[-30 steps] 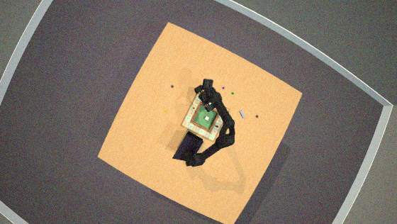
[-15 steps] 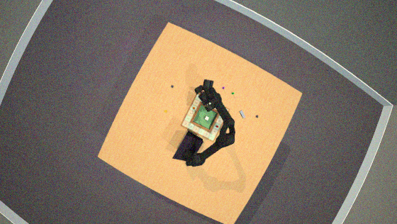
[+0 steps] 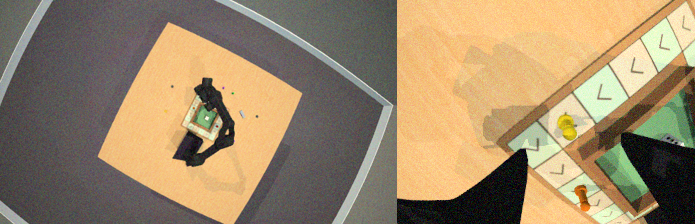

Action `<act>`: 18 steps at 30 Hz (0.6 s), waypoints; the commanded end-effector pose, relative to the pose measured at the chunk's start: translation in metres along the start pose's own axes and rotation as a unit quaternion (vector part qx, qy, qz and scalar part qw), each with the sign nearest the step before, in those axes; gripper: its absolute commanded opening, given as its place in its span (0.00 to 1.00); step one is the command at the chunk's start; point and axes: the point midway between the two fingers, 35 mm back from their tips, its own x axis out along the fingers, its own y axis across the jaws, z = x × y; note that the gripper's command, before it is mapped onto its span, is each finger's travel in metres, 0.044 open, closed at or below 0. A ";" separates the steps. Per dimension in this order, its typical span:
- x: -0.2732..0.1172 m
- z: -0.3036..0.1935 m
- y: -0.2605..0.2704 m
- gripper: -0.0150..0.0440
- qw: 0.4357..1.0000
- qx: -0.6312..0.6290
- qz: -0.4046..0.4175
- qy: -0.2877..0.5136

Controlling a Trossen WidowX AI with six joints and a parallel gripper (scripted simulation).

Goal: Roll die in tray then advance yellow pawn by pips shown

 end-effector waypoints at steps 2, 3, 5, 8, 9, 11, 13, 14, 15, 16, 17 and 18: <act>-0.016 0.002 0.000 1.00 1.000 0.004 0.003 0.001; -0.017 0.001 -0.001 1.00 1.000 0.002 0.003 0.001; -0.029 -0.009 -0.011 1.00 1.000 -0.018 0.004 0.001; -0.053 -0.032 -0.036 1.00 0.998 -0.064 0.005 0.002; -0.060 -0.040 -0.045 1.00 0.997 -0.079 0.006 0.003; -0.072 -0.057 -0.064 1.00 0.994 -0.109 0.006 0.003; -0.082 -0.075 -0.084 1.00 0.990 -0.140 0.006 0.004; -0.085 -0.084 -0.094 1.00 0.988 -0.155 0.005 0.004; -0.088 -0.093 -0.104 1.00 0.985 -0.170 0.005 0.004; -0.091 -0.102 -0.115 1.00 0.983 -0.184 0.004 0.004; -0.092 -0.111 -0.125 1.00 0.980 -0.199 0.004 0.004; -0.087 -0.076 -0.086 1.00 0.990 -0.141 0.011 -0.004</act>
